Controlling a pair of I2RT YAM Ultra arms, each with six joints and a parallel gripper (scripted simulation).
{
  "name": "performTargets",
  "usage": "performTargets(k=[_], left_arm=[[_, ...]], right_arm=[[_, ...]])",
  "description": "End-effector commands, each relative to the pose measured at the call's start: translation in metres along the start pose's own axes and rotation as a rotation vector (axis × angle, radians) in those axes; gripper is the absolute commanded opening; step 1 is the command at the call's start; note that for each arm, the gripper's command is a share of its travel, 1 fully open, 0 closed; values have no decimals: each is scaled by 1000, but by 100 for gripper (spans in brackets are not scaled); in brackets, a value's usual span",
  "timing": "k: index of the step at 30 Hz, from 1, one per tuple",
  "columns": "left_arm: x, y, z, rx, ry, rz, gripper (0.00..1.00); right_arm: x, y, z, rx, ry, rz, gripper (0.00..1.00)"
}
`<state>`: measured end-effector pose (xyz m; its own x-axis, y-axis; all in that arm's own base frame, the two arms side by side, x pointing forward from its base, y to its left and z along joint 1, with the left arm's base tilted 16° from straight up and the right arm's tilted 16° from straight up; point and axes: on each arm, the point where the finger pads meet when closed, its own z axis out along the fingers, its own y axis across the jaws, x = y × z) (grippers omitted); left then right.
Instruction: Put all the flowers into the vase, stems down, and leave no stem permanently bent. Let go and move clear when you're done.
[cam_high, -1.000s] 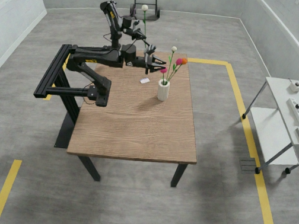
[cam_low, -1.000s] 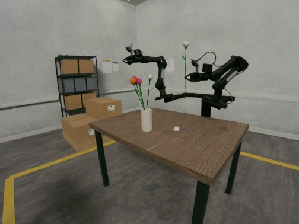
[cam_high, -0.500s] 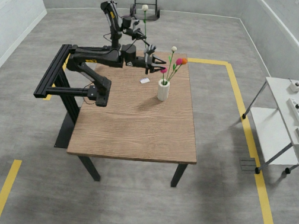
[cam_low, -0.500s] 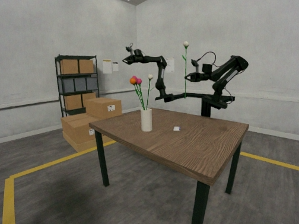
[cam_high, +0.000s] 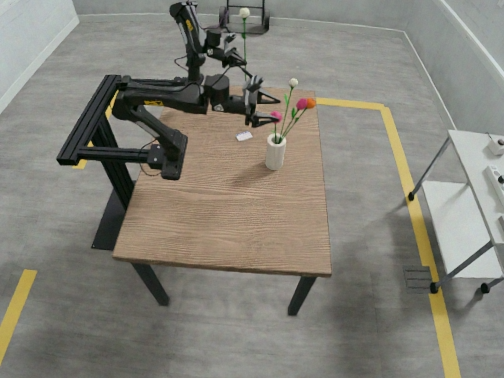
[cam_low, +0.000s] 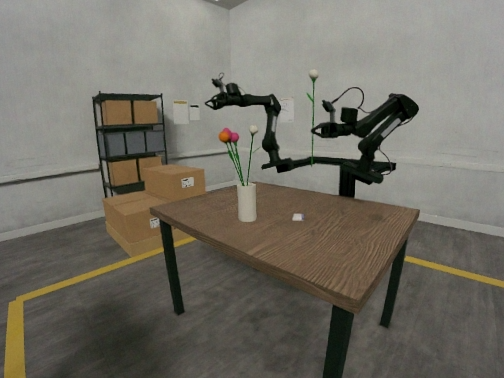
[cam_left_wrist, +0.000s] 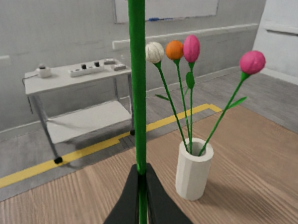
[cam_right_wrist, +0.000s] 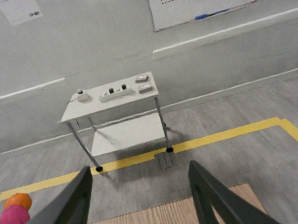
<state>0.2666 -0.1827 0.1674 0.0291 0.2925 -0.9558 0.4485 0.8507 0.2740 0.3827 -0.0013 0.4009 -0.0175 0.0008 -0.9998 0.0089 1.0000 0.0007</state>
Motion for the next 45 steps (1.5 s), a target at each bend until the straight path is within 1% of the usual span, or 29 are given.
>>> performTargets(k=[1, 4, 7, 9, 10, 13, 16, 19, 22, 24, 26, 29, 32, 37, 43, 45], left_arm=[[-13, -3, 1, 8, -39, -12, 0], [-13, -3, 1, 8, -39, -12, 0], [-13, -3, 1, 8, -39, -12, 0], [-13, -3, 1, 8, -39, -12, 0], [-13, -3, 1, 8, -39, -12, 0], [-13, -3, 1, 8, -39, -12, 0], [-13, -3, 1, 8, -39, -12, 0], [-13, -3, 1, 8, -39, -12, 0], [-13, -3, 1, 8, -39, -12, 0], [-13, -3, 1, 8, -39, -12, 0], [-13, -3, 1, 8, -39, -12, 0], [-13, -3, 1, 8, -39, -12, 0], [-13, -3, 1, 8, -39, -12, 0], [-13, -3, 1, 8, -39, -12, 0], [-13, -3, 1, 8, -39, -12, 0], [-13, -3, 1, 8, -39, -12, 0]], right_arm=[[-12, 1, 0, -11, -14, 1, 70], [-28, 1, -8, -11, -25, 1, 70], [-58, 1, -26, -11, -47, 1, 70], [-58, 1, -26, -11, -47, 1, 70], [-62, 1, -25, -11, -31, 1, 70], [-100, 1, -56, -11, -52, 1, 70], [-130, 1, -85, -11, -44, 1, 70], [-153, 1, -116, -11, -26, 1, 70], [-169, 1, -149, -11, -11, 1, 70], [-176, 1, -172, -11, -8, 1, 70], [-176, 1, -172, -11, -8, 1, 70], [-183, 2, -200, -14, -7, 1, 70], [-185, 1, -214, -10, -1, 1, 70], [-186, 1, -224, -11, -8, 1, 70], [-183, 6, -221, -42, 3, 0, 70], [-184, 11, -223, -73, 0, 0, 70]])
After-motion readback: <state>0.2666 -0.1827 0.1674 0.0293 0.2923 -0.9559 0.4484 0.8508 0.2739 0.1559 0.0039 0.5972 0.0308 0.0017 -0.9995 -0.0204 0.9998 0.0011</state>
